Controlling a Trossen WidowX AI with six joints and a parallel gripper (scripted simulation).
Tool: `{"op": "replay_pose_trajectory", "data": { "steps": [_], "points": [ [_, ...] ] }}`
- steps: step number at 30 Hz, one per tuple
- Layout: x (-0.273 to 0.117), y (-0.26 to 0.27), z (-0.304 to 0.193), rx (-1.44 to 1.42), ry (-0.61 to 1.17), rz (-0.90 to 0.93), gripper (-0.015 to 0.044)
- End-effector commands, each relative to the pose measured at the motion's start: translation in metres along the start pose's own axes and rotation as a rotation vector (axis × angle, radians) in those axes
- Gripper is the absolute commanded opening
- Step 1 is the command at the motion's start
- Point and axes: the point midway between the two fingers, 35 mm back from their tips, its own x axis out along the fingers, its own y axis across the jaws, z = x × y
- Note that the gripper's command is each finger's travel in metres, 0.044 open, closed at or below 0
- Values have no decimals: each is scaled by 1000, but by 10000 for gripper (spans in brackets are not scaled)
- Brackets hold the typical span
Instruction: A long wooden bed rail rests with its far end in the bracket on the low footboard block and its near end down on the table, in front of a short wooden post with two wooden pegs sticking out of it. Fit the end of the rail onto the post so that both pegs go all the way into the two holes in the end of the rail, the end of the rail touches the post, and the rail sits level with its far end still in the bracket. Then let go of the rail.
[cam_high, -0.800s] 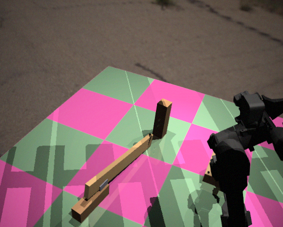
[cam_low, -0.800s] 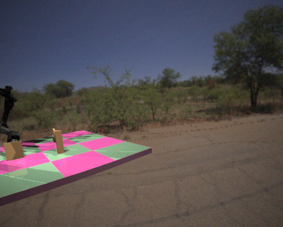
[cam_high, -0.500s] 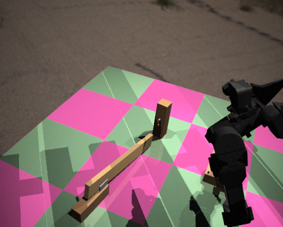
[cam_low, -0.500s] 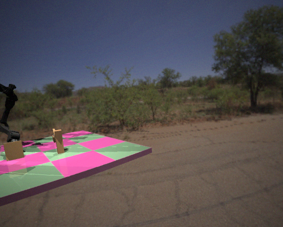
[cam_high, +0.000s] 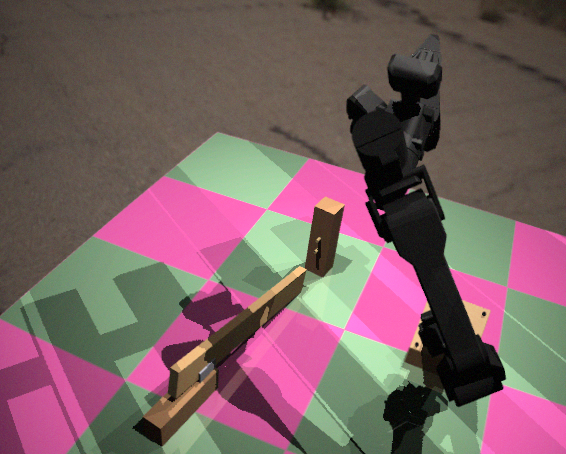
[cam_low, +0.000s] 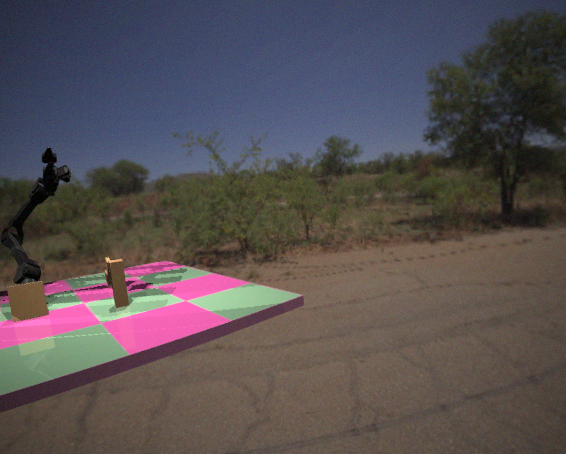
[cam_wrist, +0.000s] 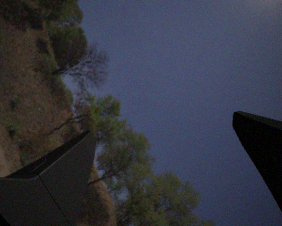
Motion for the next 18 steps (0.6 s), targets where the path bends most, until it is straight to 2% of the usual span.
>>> {"op": "replay_pose_trajectory", "data": {
  "steps": [1,10,18],
  "points": [
    [14,41,49,-157,-149,116,440],
    [11,153,151,-484,-534,407,440],
    [-33,264,210,-699,-907,729,440]
  ]
}}
